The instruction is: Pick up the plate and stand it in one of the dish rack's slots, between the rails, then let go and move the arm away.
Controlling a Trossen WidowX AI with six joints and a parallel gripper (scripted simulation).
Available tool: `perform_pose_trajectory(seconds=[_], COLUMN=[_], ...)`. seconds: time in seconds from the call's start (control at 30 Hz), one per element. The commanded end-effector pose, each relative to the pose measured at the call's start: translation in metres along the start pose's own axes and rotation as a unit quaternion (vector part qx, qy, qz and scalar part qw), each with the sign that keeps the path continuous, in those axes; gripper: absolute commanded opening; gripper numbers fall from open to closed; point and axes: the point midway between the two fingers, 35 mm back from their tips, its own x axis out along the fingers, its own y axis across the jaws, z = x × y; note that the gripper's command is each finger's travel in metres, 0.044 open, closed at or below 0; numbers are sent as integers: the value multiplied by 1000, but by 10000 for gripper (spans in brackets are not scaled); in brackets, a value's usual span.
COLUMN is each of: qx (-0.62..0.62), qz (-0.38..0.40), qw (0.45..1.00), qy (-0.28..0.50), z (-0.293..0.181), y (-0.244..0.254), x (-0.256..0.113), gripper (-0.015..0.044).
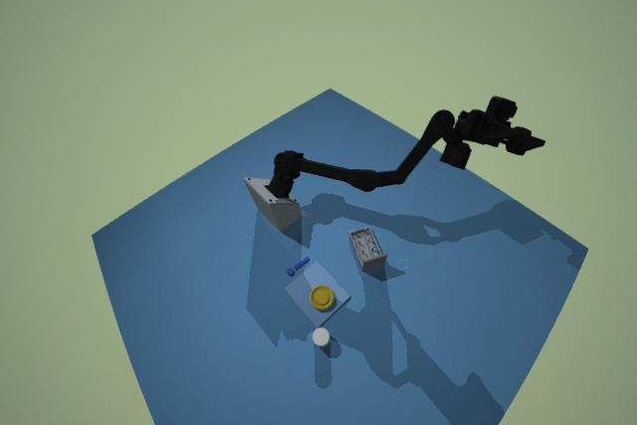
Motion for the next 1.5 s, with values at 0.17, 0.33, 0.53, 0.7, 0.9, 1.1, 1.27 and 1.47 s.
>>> perform_pose_trajectory(seconds=[0.17, 0.33, 0.53, 0.7, 0.9, 1.1, 1.27, 1.47], qx=[51, 105, 158, 209, 282, 355, 416, 486], qz=[23, 46, 72, 96, 131, 164, 189, 217], qw=[998, 993, 984, 972, 947, 916, 885, 841], qy=[-17, -32, -44, -57, -76, -85, -92, -98], z=[32, 58, 77, 102, 141, 167, 191, 221], y=[-3, -4, -8, -14, -27, -34, -43, -59], x=[-14, -28, -40, -54, -75, -94, -111, -133], gripper=[400, 400, 400, 400, 400, 400, 400, 400])
